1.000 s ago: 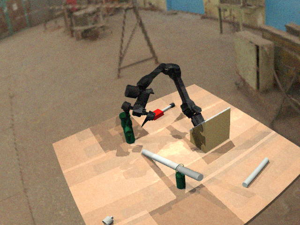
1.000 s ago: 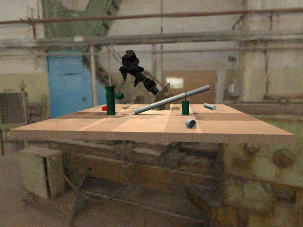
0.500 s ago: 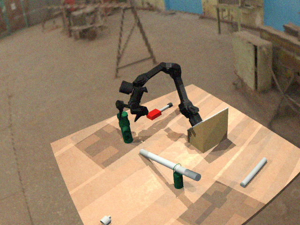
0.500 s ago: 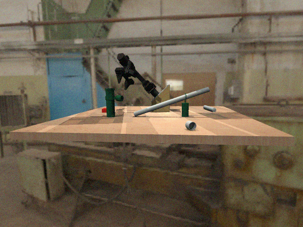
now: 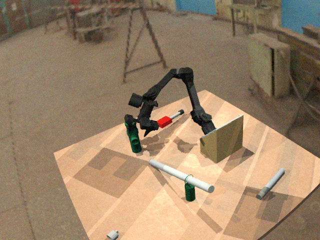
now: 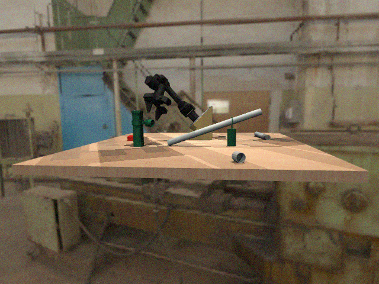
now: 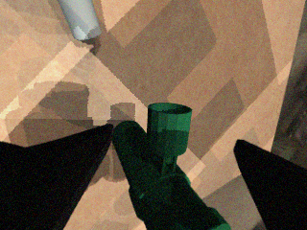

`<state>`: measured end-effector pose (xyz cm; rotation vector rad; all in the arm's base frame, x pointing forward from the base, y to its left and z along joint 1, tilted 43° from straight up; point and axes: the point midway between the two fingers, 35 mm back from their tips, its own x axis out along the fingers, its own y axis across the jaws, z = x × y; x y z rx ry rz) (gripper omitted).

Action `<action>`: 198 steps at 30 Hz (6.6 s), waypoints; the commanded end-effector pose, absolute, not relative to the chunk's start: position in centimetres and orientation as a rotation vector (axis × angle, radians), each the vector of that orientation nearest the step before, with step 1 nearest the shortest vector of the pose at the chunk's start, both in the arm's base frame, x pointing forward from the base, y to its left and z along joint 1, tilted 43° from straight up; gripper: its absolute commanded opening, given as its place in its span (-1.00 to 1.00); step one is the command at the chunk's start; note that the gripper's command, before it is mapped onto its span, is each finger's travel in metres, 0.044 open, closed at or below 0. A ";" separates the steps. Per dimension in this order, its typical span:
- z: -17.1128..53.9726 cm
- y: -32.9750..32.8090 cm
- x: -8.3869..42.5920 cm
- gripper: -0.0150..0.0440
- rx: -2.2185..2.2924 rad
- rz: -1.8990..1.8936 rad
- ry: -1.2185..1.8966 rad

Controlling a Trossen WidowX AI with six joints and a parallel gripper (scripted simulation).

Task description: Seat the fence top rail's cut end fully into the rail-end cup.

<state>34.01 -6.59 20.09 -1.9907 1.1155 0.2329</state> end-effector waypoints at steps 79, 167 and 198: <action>16.2 -10.8 36.3 -0.49 -2.098 0.415 1.069; 15.2 -3.1 33.7 1.00 -1.900 0.452 1.058; 14.2 9.3 29.4 1.00 -0.629 -0.420 0.854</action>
